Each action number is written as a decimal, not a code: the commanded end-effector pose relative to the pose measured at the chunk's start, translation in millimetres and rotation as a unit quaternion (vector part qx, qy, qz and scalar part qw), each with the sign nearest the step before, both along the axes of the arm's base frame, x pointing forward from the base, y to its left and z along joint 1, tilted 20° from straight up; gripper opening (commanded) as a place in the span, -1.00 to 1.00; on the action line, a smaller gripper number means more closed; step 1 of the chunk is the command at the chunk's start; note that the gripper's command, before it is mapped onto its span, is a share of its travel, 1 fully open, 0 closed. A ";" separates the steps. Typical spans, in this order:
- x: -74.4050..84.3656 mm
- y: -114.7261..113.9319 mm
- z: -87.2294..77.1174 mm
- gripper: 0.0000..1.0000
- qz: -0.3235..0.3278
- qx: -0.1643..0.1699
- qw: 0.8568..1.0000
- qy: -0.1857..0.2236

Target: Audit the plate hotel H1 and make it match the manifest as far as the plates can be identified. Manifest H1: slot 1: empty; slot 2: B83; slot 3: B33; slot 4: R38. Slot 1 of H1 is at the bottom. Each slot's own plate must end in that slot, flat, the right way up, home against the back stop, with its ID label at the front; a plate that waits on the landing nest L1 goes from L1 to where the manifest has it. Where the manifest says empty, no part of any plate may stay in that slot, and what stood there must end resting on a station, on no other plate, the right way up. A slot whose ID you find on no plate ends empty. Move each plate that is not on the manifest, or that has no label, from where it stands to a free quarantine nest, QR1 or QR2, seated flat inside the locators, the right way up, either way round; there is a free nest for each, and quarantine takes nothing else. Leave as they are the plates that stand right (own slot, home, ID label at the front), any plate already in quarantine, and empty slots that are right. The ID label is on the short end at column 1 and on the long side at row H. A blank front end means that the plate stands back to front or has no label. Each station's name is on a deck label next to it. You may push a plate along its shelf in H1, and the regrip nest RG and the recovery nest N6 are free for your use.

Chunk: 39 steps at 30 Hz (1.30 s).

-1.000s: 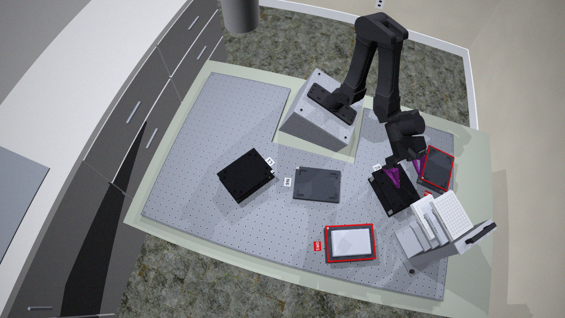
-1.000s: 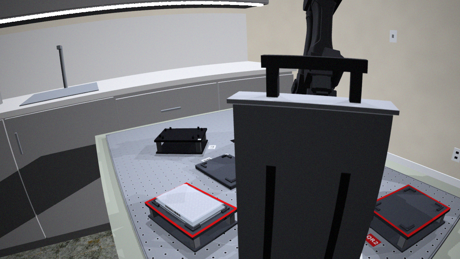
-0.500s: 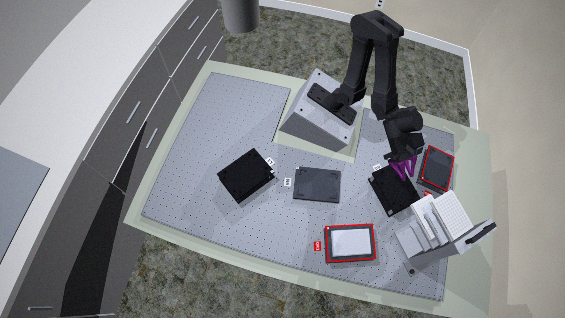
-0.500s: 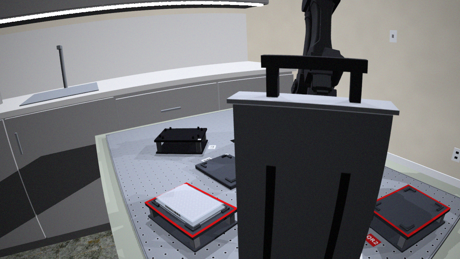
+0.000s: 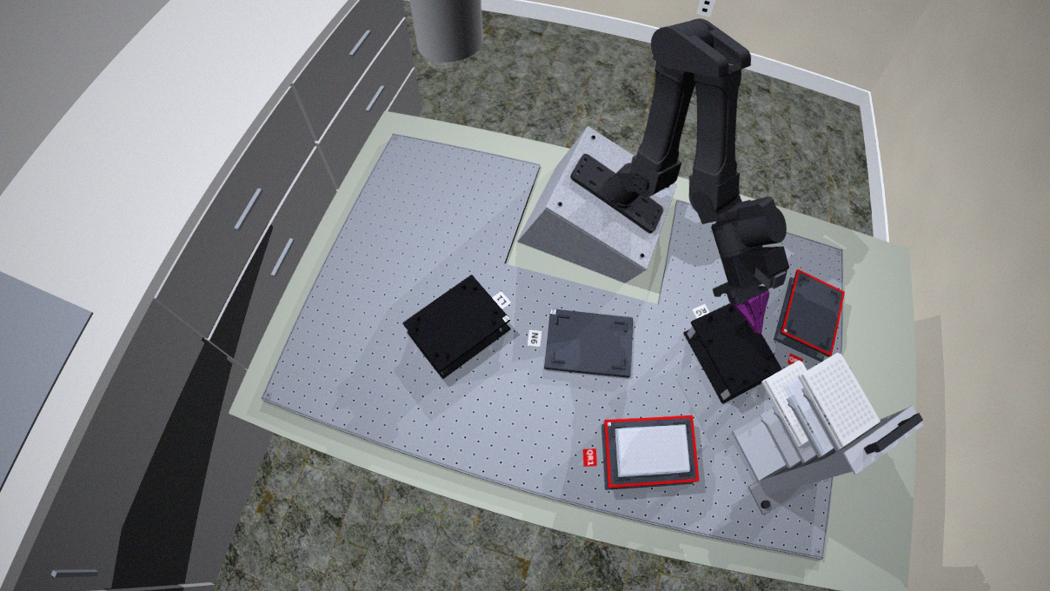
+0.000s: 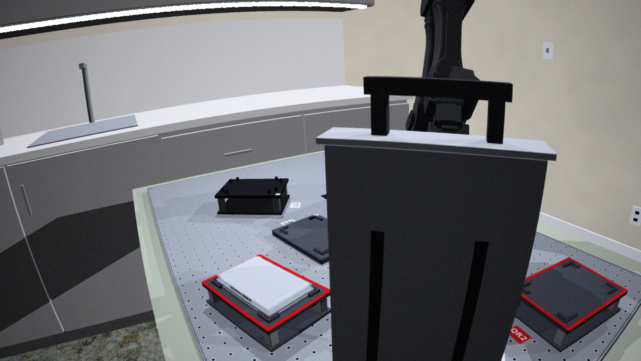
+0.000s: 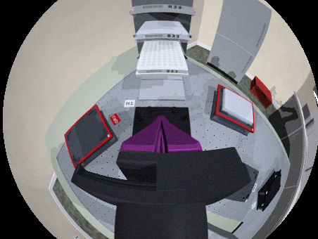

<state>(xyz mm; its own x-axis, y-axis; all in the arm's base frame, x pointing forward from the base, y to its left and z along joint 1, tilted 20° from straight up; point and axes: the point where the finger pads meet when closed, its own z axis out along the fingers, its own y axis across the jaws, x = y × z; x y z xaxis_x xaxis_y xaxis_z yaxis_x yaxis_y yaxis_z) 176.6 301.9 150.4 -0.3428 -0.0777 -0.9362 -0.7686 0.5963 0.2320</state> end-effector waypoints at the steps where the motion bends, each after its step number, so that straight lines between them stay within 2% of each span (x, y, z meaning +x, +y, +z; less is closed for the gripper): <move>1: 3.6 1.0 7.1 -1.00 -0.007 0.012 1.000 -0.005; 9: 3.6 1.0 7.1 -1.00 -0.007 0.012 1.000 -0.005; 10: 10.2 4.3 14.0 -1.00 -0.015 0.020 1.000 -0.008; 39: 20.4 16.9 18.0 -1.00 -0.010 0.018 1.000 -0.011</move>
<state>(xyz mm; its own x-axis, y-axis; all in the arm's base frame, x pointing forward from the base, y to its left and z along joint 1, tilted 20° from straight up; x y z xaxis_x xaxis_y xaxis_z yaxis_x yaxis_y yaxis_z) 187.9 311.1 149.9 -0.3497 -0.0792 -0.9335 -0.7601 0.6064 0.2333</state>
